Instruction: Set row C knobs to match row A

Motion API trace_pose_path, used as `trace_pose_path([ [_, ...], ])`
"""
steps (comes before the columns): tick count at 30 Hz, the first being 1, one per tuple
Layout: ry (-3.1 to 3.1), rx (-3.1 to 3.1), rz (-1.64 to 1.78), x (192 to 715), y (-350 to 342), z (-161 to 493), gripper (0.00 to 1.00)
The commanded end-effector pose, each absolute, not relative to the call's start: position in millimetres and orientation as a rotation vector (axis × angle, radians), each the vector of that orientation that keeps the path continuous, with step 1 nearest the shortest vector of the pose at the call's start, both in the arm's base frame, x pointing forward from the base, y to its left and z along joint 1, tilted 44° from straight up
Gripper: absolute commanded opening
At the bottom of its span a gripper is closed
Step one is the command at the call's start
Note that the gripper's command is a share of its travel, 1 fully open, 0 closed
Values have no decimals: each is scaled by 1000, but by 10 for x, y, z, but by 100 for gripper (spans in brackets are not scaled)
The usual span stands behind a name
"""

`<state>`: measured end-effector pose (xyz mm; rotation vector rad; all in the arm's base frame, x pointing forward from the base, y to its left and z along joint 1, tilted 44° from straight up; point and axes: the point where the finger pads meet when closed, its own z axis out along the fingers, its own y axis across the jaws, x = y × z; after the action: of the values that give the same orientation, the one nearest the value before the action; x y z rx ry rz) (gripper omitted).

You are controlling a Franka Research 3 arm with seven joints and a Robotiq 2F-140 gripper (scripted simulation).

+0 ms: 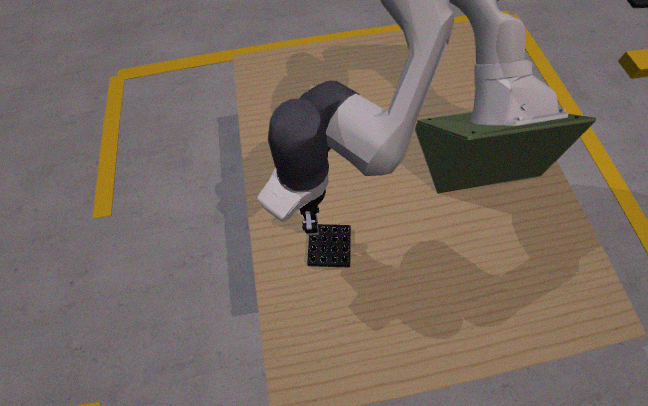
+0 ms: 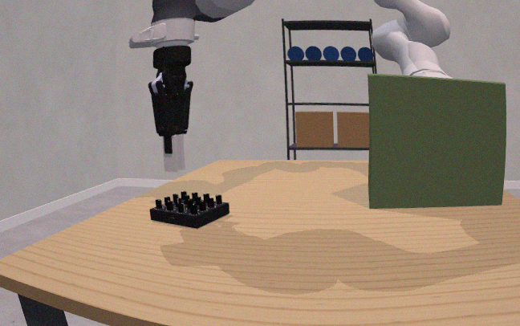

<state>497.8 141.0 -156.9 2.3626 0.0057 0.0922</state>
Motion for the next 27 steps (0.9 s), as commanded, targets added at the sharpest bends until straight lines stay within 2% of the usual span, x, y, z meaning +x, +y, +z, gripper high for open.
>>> trace_pose_path([
  [1, -178, 2367, 171, 4974, 1433, -1578, 12],
  [27, -377, 2355, 258, 4993, 1463, -1551, 12],
])
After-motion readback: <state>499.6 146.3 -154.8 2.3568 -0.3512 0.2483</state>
